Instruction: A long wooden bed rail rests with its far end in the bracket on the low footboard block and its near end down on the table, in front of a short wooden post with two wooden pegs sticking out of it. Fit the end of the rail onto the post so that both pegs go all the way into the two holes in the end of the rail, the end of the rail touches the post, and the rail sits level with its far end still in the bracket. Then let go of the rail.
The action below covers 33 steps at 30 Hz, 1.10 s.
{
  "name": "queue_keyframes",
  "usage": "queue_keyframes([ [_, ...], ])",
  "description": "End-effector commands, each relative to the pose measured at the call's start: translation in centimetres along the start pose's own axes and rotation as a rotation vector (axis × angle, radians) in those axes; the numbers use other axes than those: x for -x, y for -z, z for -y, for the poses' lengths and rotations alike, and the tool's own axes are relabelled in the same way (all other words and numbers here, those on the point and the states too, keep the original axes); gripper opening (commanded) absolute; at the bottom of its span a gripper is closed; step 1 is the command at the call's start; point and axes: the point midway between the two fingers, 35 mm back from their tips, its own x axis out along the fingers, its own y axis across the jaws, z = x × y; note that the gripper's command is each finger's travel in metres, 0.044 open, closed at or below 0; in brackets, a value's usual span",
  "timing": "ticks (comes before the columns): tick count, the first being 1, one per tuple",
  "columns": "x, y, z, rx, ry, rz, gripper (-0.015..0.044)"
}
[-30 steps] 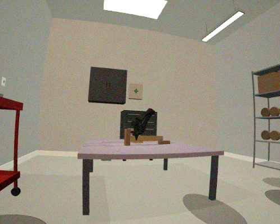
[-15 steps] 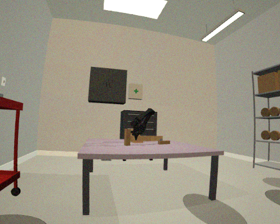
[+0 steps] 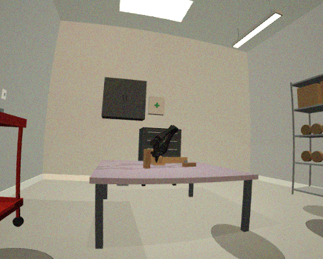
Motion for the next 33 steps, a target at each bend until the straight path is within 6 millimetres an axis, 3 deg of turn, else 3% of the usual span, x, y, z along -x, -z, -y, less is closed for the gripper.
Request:
queue_keyframes([
  [1, 0.21, 0.29, 0.12, 0.002, 0.006, -0.004, 0.0],
  [14, 0.25, 0.68, 0.12, 0.002, 0.006, -0.005, 0.0],
  [30, 0.04, 0.42, 0.0, 0.0, 0.0, -0.001, 0.042],
  [33, 0.04, 0.42, 0.0, 0.0, 0.0, -0.001, 0.044],
])
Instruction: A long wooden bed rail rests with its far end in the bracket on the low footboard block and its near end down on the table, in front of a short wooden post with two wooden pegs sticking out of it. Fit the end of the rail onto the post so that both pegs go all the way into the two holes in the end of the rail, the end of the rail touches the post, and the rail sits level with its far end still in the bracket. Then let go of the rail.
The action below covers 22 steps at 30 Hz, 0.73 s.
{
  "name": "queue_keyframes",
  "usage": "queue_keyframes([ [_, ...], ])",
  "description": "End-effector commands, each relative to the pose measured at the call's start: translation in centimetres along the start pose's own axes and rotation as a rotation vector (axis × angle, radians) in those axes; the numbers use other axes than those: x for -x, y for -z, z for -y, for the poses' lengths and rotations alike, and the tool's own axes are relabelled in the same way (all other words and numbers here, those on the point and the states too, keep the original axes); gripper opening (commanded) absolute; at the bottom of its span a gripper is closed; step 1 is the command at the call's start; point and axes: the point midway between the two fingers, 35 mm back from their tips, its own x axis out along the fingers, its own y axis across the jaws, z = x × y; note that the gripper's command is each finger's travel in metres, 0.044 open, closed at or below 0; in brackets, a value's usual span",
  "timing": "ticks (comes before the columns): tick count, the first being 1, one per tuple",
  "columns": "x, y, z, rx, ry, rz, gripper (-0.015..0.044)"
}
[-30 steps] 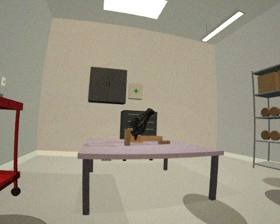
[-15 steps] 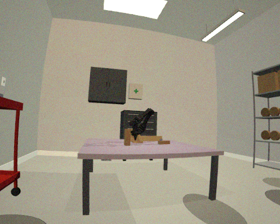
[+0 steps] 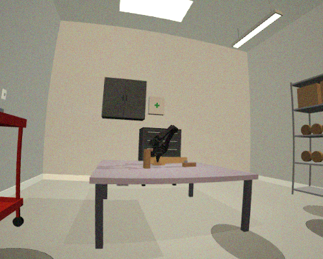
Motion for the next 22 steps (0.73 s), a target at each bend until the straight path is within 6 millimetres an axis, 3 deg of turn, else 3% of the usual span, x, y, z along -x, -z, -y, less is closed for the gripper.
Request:
queue_keyframes([
  [1, 0.0, 0.0, 0.0, 0.0, 0.0, 0.0, 0.044],
  [4, 0.2, -0.2, 0.0, 0.0, 0.0, 0.0, 0.044],
  [9, 3.0, -3.0, 0.0, 0.001, 0.004, -0.003, 0.044],
  [22, 3.0, -3.0, 0.0, 0.001, 0.004, -0.003, 0.044],
])
